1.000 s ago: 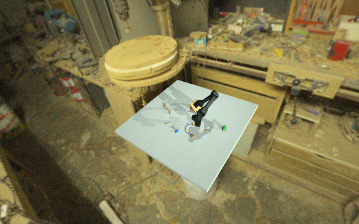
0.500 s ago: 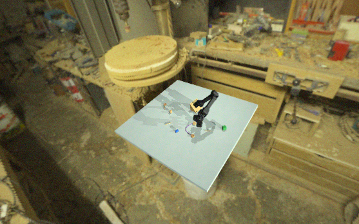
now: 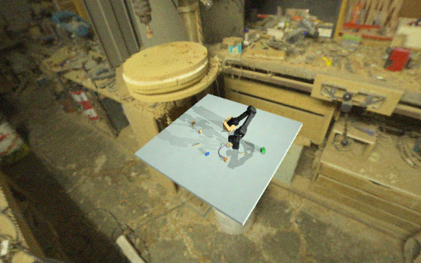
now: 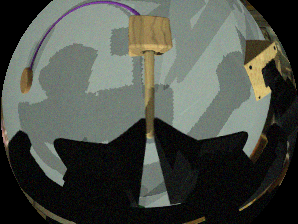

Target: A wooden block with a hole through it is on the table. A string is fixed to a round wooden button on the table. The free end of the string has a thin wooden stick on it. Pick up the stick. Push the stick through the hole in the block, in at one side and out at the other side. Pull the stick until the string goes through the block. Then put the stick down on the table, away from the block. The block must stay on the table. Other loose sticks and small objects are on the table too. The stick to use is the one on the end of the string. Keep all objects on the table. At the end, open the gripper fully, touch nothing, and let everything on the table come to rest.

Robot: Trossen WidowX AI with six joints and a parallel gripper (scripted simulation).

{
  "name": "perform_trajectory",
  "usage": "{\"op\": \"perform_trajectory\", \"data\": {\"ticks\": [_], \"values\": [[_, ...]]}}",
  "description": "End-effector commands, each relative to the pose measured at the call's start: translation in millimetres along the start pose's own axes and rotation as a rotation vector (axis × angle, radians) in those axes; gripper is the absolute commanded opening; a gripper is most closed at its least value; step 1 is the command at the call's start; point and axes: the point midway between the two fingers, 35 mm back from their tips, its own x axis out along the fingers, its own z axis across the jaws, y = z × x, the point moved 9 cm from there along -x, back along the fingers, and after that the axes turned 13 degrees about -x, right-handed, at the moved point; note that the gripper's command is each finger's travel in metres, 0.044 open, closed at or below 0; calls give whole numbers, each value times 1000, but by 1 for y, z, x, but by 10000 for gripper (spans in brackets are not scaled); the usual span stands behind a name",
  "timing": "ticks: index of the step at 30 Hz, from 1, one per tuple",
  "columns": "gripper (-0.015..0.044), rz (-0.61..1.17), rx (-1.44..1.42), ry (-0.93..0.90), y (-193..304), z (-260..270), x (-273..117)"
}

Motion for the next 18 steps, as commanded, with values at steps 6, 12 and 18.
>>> {"op": "perform_trajectory", "data": {"ticks": [6,12,18], "values": [[0,-6,-38,8,12,3,-4],[0,-5,-48,20,18,6,-4],[0,-4,-59,29,24,9,-5]]}}
